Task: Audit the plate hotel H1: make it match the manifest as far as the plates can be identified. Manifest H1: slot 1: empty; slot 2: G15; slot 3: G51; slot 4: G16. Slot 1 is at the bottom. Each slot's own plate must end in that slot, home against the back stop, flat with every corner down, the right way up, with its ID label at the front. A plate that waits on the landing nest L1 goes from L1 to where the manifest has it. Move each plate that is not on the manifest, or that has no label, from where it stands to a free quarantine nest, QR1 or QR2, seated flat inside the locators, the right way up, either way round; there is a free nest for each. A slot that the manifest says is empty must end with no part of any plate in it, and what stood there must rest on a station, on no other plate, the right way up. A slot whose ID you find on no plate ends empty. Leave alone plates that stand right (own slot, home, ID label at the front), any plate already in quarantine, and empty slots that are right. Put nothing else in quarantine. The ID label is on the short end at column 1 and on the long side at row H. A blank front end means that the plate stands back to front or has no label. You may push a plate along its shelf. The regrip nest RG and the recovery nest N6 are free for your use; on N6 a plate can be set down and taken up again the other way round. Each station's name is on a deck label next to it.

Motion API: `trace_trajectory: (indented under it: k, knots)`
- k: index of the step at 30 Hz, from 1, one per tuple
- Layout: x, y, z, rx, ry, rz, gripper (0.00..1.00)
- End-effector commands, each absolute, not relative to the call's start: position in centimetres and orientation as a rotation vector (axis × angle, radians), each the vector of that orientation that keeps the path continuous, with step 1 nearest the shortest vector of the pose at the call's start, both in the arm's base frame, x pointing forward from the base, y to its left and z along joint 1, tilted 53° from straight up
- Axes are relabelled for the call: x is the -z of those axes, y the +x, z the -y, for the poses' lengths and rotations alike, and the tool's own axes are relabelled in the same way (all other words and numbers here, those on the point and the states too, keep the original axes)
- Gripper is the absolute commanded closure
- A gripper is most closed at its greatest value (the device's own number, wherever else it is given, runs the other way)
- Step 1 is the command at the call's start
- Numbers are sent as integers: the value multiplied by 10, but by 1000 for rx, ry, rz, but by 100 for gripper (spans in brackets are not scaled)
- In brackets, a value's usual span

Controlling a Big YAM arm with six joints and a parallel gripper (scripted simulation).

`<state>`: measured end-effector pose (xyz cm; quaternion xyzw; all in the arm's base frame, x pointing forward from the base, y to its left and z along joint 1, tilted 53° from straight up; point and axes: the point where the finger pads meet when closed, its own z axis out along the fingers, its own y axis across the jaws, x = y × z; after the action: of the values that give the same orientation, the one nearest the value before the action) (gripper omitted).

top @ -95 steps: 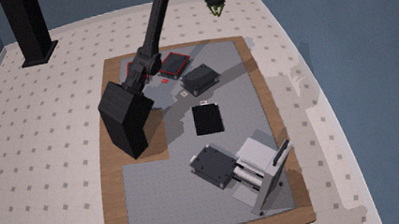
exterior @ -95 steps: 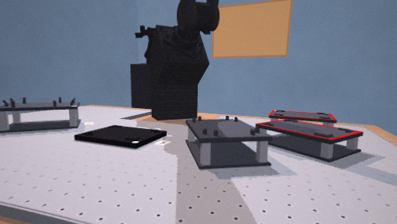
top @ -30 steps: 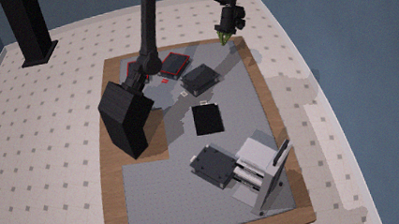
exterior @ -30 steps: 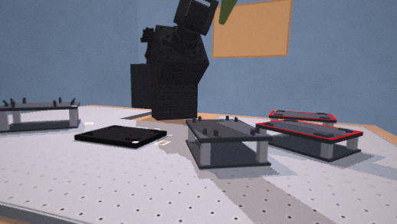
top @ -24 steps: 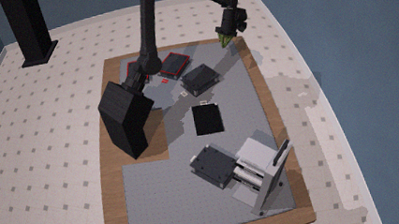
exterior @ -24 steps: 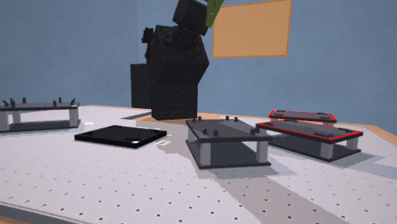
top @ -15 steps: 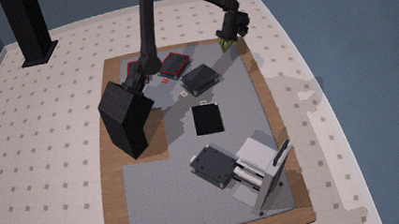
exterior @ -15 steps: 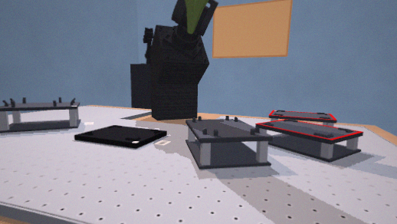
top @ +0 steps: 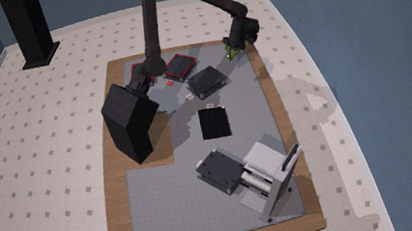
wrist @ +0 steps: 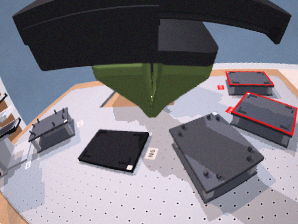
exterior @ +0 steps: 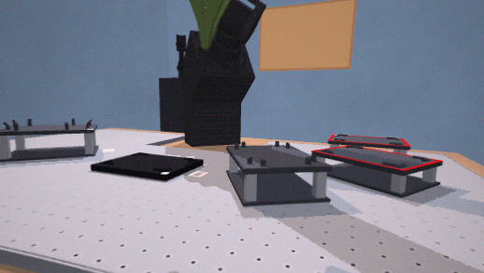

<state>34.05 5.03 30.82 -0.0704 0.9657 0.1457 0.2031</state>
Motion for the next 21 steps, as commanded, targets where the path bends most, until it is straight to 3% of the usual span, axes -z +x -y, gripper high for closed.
trace_trajectory:
  k: [1,21]
  knots:
    - [-317,338,-41,-399,-213,-2646,100]
    - [-273,327,-5,-529,-138,-2618,100]
